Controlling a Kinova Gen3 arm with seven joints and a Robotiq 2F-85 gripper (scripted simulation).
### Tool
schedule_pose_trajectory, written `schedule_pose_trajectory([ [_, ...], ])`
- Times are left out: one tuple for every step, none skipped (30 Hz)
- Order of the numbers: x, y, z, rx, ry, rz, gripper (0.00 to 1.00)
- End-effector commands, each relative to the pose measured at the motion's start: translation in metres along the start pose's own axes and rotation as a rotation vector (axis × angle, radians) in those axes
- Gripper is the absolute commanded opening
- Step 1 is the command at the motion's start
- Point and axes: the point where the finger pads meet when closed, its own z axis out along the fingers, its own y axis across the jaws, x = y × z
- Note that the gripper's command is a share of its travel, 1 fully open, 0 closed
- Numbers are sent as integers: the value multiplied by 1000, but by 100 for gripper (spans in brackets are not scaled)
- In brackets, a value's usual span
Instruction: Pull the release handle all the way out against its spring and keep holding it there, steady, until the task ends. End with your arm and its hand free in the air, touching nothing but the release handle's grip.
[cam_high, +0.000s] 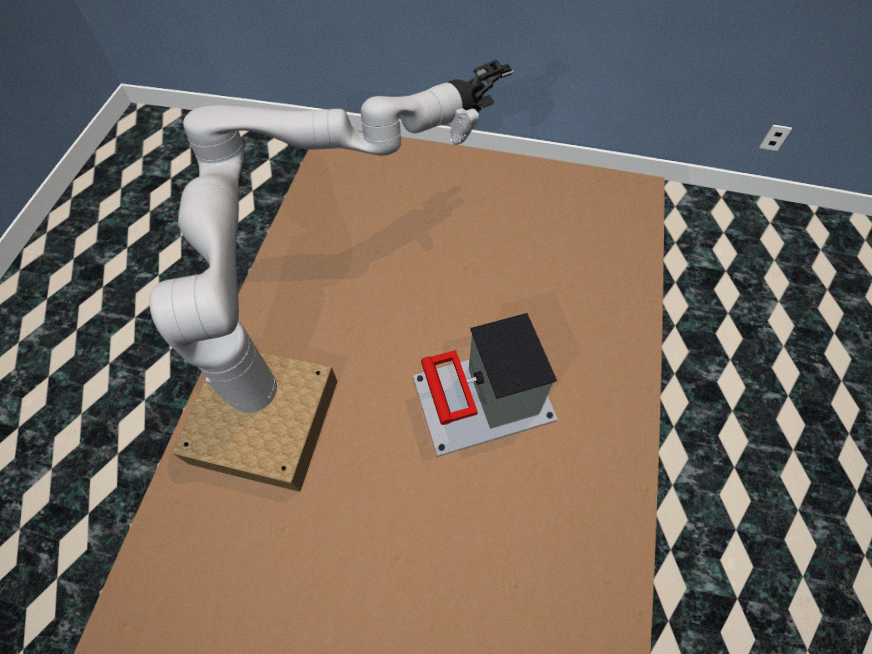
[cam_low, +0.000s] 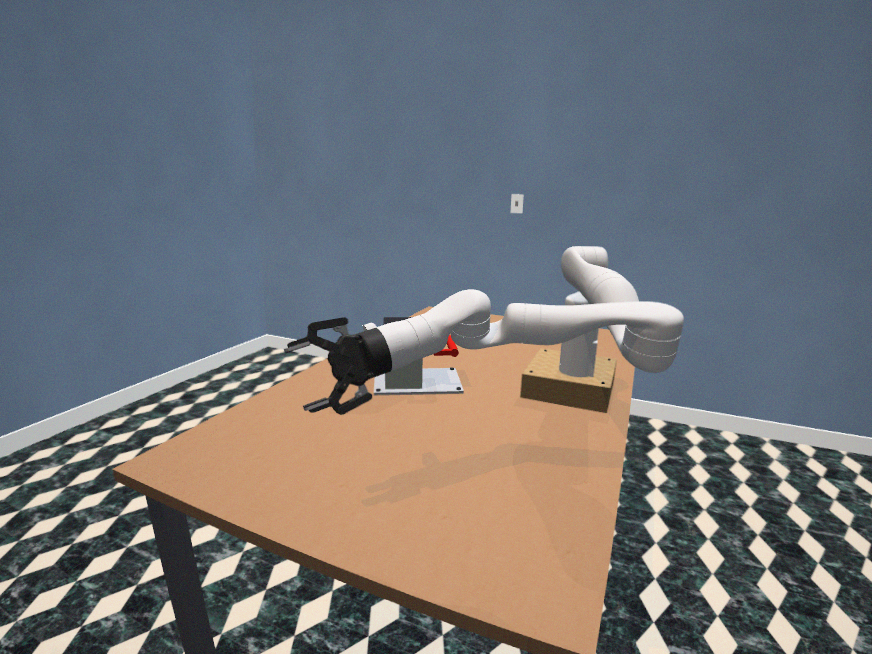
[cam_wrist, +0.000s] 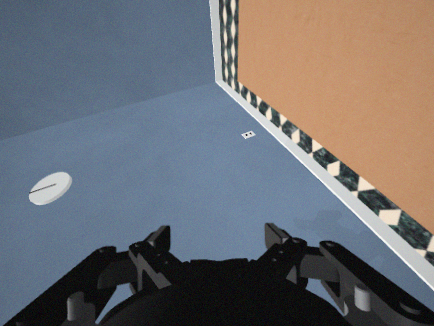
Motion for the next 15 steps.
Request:
schedule_pose_trajectory([
  [-1,-1,0,2,-1,1,100],
  [-1,-1,0,2,-1,1,100],
  [0,-2,0,2,-1,1,100],
  [0,-2,0,2,0,2,100],
  [0,-2,0,2,0,2,100],
  [0,-2,0,3,1,3,100],
  [0,-2,0,3,1,4,100],
  [1,-3,0,4,2,5,100],
  [1,-3,0,5,3,6,100],
  [2,-4,0,6,4,8,100],
  [3,-5,0,7,5,10,100],
  [4,-6,1,8,7,12,100],
  [5,-7,1,9,9,15,100],
  [6,-8,1,11,11,18,100],
  [6,-8,1,11,11,18,100],
])
